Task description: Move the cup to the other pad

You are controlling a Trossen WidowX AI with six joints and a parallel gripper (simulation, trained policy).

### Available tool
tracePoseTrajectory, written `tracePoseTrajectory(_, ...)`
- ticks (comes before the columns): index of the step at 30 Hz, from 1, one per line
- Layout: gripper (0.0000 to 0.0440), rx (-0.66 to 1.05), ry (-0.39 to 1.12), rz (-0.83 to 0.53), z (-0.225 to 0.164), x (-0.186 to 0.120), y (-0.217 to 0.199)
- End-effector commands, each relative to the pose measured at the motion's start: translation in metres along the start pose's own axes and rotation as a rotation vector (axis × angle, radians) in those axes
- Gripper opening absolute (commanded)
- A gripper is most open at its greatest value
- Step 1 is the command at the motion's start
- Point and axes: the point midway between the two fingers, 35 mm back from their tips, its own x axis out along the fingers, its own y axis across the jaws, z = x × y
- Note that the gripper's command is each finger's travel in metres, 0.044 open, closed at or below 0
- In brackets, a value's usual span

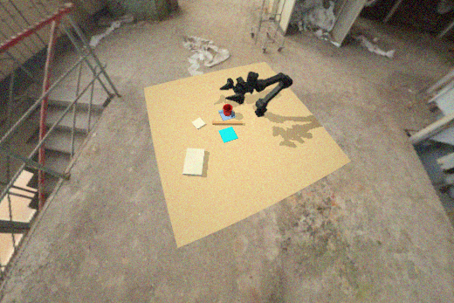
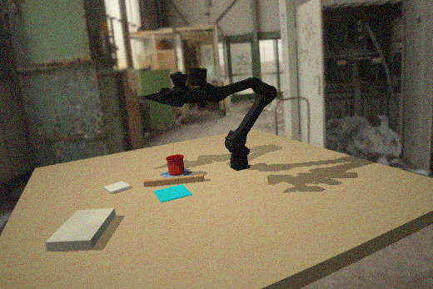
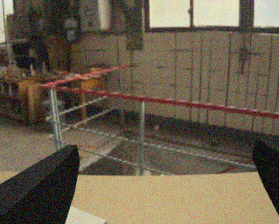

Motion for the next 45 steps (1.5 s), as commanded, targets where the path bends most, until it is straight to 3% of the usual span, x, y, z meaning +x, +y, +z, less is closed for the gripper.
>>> tracePoseTrajectory(1, 0.0374, 0.004, 0.007, -0.004, -0.001, 0.000, 0.000)
tracePoseTrajectory(11, 0.0111, 0.070, 0.119, -0.024, -0.018, -0.002, 0.001)
tracePoseTrajectory(13, 0.0075, 0.084, 0.148, -0.023, -0.022, -0.002, 0.002)
tracePoseTrajectory(45, 0.0090, 0.276, 0.676, -0.029, -0.067, -0.003, 0.033)
